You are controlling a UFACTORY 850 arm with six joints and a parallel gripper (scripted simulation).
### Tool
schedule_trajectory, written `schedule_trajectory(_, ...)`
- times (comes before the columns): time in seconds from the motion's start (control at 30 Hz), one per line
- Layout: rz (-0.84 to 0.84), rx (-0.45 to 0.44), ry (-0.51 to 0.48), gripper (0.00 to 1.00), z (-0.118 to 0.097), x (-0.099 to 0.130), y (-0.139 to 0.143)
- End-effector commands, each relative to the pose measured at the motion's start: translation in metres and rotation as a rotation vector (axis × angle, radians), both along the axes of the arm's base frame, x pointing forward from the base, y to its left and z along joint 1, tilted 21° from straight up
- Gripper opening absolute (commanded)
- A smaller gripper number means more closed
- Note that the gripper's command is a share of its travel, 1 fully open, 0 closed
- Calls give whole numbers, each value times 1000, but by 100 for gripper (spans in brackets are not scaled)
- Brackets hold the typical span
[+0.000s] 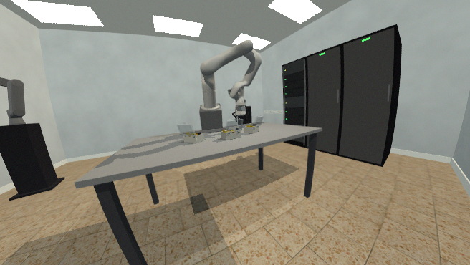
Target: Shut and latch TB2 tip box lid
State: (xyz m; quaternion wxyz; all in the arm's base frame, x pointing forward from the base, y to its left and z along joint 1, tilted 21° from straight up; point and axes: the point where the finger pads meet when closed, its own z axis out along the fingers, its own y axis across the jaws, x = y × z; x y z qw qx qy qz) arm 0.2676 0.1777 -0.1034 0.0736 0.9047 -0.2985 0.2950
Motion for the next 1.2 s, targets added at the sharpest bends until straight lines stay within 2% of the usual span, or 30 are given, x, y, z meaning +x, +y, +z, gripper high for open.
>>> schedule_trajectory(0.0, 1, 2, -2, 100, -23, 9, -3)
schedule_trajectory(0.1, 1, 1, -2, 100, -28, 10, -4)
schedule_trajectory(0.3, 1, 1, -2, 100, -56, 19, -9)
schedule_trajectory(1.17, 1, 2, -2, 100, -55, 19, -9)
